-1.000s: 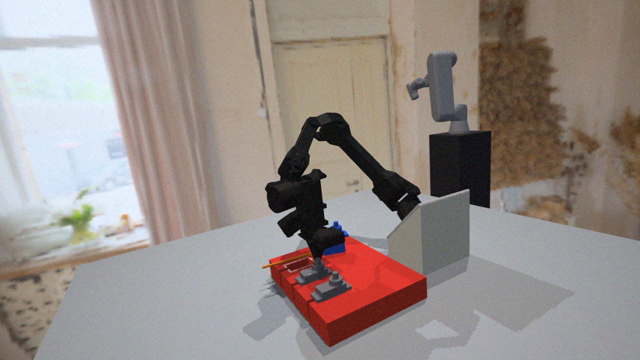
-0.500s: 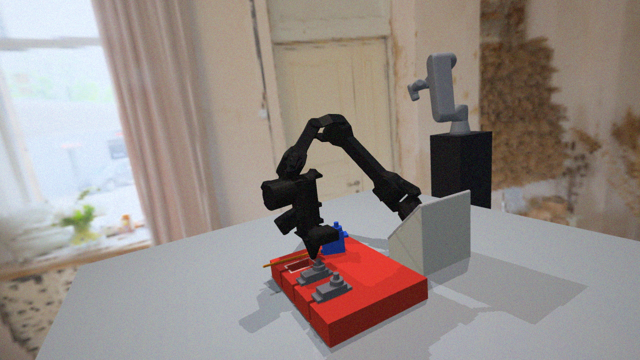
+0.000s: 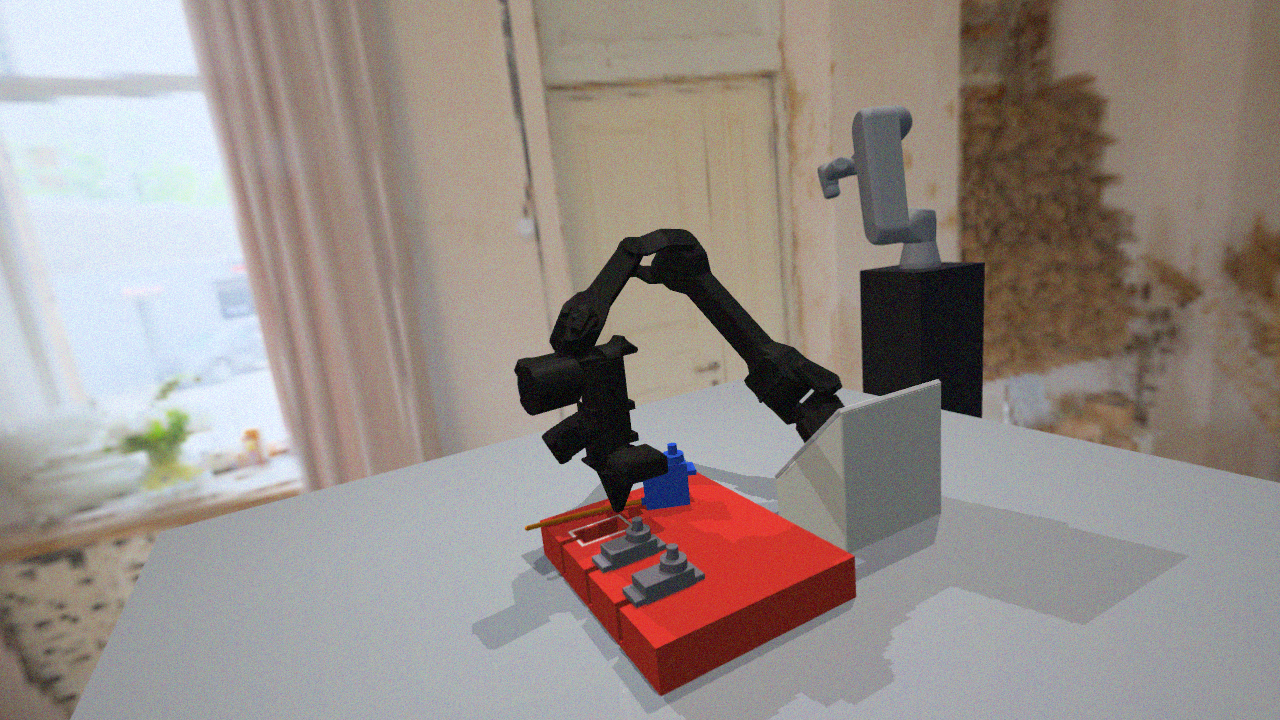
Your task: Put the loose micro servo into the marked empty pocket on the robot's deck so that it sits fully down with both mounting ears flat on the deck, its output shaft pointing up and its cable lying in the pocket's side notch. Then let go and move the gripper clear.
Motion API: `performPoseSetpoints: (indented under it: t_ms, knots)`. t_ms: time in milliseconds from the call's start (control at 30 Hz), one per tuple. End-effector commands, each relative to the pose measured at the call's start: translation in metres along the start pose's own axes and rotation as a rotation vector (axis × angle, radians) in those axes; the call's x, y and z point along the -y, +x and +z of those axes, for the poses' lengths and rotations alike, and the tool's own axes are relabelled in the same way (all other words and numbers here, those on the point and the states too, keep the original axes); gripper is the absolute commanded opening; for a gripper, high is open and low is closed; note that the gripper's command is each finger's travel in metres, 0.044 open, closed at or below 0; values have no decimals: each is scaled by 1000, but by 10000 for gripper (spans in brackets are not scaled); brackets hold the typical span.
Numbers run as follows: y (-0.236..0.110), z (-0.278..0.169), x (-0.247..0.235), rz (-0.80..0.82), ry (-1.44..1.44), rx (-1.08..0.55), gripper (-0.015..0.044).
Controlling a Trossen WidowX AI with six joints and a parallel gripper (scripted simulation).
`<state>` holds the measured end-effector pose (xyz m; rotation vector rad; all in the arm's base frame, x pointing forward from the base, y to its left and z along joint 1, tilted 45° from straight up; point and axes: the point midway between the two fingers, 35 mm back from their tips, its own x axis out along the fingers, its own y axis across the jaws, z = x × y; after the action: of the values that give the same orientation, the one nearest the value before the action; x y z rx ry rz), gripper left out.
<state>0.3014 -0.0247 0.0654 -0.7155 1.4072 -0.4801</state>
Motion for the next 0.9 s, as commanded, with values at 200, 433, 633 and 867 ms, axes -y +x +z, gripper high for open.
performPoseSetpoints:
  t_ms: [200, 433, 633, 867]
  knots:
    - [-1, -2, 20, -7, -3, 0, 0]
    - [-1, -3, 24, -8, -2, 0, 0]
    - [-21, -2, 22, -4, 0, 0, 0]
    - [-43, -3, 23, -6, -3, 0, 0]
